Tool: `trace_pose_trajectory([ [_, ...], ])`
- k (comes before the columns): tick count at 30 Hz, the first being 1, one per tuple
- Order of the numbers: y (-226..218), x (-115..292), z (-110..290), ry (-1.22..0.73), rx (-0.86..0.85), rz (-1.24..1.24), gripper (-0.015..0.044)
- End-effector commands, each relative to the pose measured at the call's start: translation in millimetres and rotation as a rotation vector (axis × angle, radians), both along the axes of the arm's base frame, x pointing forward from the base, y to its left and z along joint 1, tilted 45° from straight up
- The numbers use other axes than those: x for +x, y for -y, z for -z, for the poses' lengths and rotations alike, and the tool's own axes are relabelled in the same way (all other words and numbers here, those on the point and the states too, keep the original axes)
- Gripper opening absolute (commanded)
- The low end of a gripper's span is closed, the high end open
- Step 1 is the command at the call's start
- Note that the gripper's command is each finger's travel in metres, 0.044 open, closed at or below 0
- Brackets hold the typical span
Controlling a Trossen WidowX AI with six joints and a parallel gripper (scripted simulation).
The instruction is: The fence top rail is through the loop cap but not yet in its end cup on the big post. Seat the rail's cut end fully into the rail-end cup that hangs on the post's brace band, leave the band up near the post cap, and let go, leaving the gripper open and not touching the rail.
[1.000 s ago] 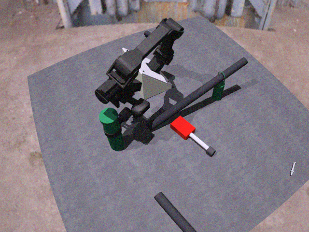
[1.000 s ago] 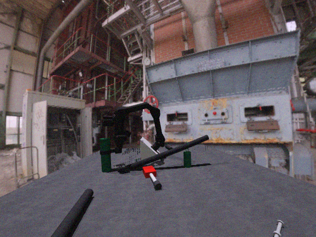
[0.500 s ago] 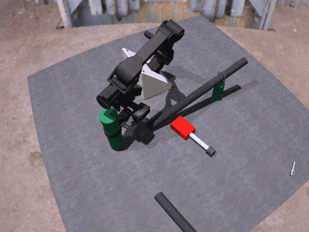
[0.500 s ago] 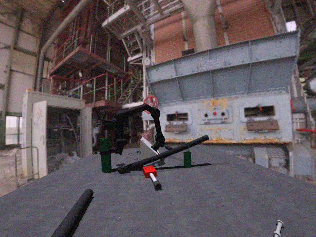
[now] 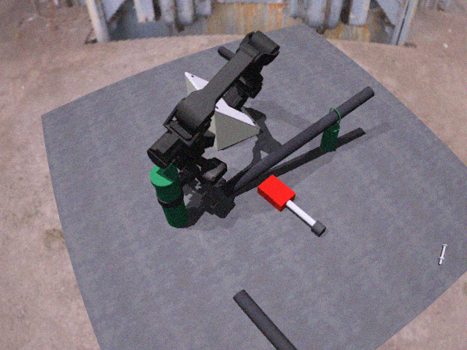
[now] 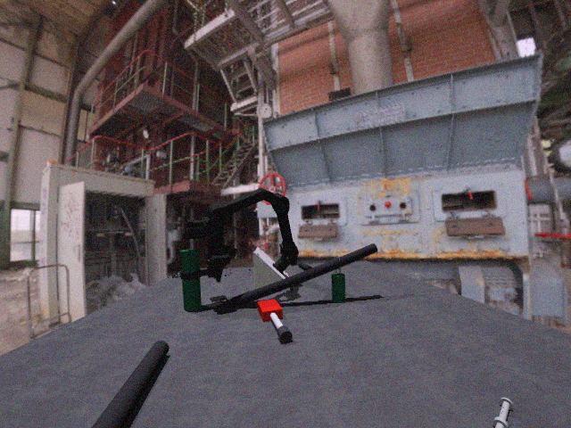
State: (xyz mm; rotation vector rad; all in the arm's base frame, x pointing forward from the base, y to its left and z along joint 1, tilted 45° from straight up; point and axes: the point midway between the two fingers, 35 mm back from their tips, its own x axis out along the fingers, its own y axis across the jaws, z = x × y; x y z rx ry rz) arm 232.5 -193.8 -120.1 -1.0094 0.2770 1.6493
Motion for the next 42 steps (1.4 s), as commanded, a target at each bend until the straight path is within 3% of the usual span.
trace_pose_trajectory([
  [1,-2,-1,1,-0.004,0.006,0.006,0.0204],
  [5,-2,-1,1,-0.004,0.006,0.006,0.0099],
  [8,-2,-1,1,-0.004,0.006,0.006,0.0079],
  [11,-3,1,0,-0.018,0.006,0.021,0.0],
  [42,-8,20,-5,-0.164,0.006,0.177,0.0],
])
